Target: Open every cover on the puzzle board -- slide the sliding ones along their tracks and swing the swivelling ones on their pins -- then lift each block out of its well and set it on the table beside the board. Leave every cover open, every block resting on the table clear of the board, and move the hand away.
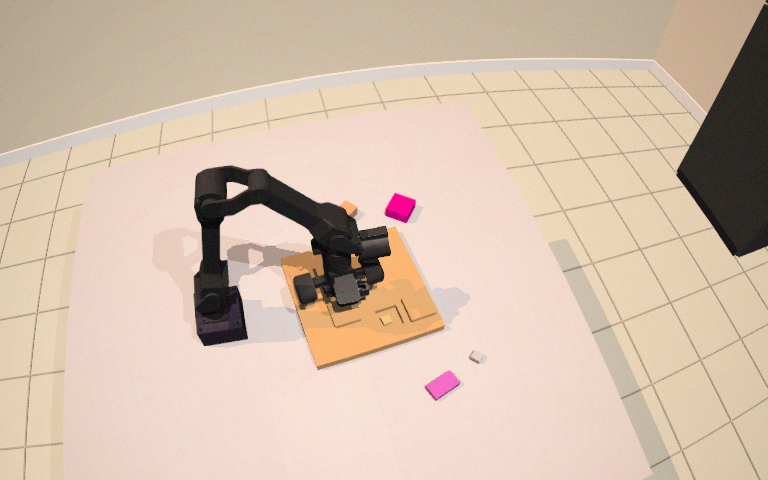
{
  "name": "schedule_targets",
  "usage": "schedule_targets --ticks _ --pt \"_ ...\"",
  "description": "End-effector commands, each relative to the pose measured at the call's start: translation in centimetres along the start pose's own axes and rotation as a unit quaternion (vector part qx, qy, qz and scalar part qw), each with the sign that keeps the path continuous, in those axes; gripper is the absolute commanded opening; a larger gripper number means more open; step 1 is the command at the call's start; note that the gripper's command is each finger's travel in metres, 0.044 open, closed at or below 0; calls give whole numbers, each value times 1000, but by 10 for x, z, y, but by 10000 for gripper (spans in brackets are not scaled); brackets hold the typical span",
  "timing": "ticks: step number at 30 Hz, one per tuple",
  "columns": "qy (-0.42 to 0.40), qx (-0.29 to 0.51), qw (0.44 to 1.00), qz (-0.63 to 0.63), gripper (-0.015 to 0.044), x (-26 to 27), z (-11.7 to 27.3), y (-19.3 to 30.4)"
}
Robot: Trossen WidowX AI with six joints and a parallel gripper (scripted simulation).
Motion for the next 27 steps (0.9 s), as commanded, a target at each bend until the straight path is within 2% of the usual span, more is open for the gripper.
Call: schedule_targets --ticks 1,27 --pt "2 0 1000 1 0 0 -1 -5" --pt "2 0 1000 1 0 1 25 -13"
Point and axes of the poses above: the point midway between the two fingers, 35 mm back from their tips, its own z axis back along the fingers, its own x axis across the jaws, y = z × x, the point moved 4 cm from there along z, back along the fingers, and after that the axes turned 5 degrees about -z, right-handed, at the moved point
